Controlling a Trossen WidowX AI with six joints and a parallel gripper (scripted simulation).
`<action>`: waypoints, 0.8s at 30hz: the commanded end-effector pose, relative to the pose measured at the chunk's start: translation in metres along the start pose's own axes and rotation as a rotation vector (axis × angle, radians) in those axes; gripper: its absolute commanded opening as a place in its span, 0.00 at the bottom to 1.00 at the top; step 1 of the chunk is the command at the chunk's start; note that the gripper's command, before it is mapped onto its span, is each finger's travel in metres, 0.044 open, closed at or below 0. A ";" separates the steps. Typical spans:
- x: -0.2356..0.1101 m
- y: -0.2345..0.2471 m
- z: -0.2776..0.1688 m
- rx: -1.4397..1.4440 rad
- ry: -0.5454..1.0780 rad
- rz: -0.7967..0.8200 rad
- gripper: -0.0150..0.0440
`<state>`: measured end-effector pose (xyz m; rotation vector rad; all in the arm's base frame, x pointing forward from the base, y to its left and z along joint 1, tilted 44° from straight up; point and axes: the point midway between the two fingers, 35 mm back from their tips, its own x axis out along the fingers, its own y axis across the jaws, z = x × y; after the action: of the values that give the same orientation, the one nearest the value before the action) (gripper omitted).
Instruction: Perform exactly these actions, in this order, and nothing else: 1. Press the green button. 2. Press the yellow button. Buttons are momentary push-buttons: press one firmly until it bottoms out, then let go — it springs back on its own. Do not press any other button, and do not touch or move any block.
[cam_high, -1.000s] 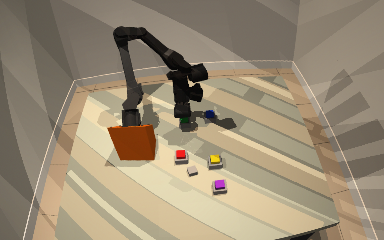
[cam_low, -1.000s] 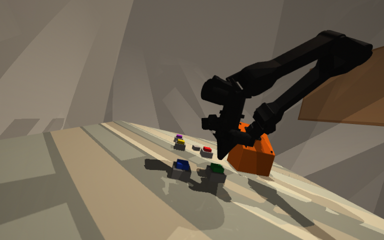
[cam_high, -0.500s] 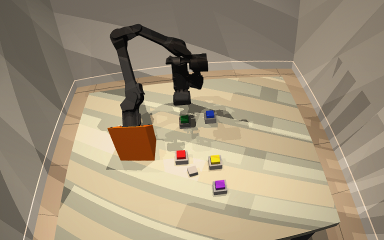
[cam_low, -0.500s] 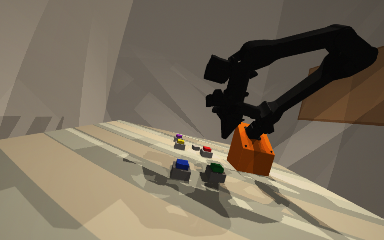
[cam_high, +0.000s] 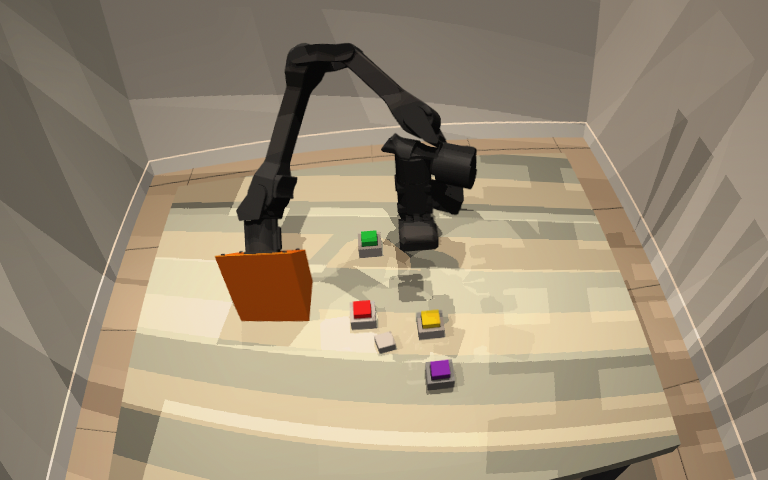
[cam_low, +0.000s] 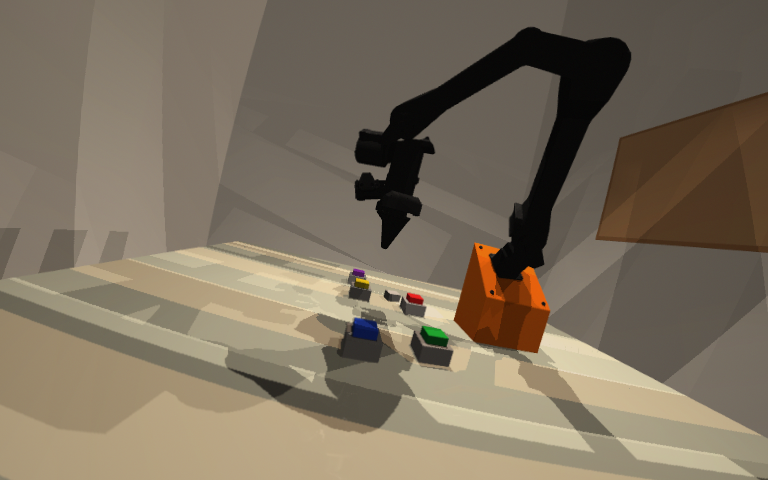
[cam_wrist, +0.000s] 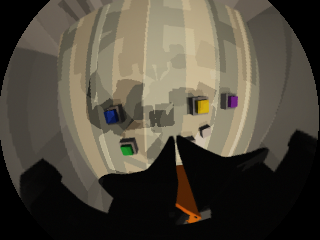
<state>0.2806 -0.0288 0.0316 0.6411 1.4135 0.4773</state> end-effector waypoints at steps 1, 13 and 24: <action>0.003 -0.048 0.014 -0.013 0.001 0.005 0.29; 0.014 -0.098 0.019 -0.028 0.004 0.026 0.29; 0.075 -0.095 0.018 -0.028 0.004 0.028 0.29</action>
<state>0.2991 -0.0539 -0.0847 0.6316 1.4121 0.5269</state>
